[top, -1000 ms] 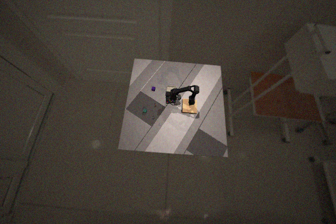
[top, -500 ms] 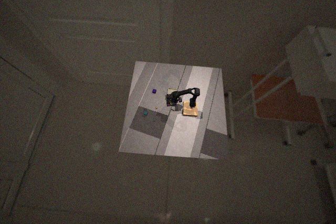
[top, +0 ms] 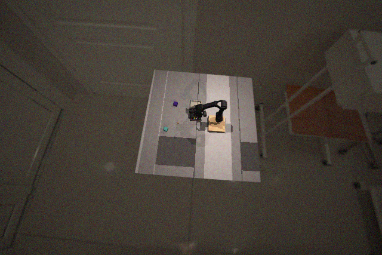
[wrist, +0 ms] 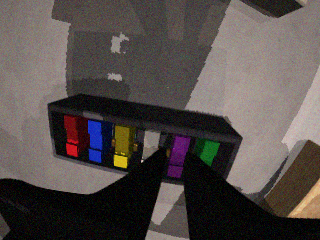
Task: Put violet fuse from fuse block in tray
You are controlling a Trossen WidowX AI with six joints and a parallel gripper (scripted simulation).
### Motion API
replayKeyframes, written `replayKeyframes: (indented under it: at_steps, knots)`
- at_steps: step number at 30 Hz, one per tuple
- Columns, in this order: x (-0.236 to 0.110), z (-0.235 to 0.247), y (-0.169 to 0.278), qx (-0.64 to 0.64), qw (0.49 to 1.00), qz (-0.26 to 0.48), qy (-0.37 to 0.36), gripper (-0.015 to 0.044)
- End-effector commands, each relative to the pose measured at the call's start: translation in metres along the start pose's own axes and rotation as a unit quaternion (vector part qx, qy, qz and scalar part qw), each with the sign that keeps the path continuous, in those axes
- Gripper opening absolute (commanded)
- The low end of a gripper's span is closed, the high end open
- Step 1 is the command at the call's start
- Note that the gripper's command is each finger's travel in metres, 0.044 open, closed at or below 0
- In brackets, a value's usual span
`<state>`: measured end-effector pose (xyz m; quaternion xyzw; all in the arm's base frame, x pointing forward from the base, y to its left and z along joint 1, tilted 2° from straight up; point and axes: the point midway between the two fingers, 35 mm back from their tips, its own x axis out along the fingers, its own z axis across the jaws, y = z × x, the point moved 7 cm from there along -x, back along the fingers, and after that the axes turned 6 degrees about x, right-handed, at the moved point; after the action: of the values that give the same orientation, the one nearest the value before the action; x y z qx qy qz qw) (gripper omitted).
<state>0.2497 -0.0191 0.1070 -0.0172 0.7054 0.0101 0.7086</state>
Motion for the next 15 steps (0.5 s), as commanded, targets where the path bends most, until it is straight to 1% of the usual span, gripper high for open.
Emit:
replayKeyframes:
  at_steps: [1, 5, 15]
  knots:
    - [0.0036, -0.0010, -0.0003, -0.001, 1.000, -0.001, 0.003, 0.0065]
    - [0.0036, -0.0010, -0.0003, -0.001, 1.000, -0.001, 0.003, 0.0065]
    - [0.0024, -0.0007, 0.0001, 0.000, 1.000, 0.000, 0.002, 0.0000]
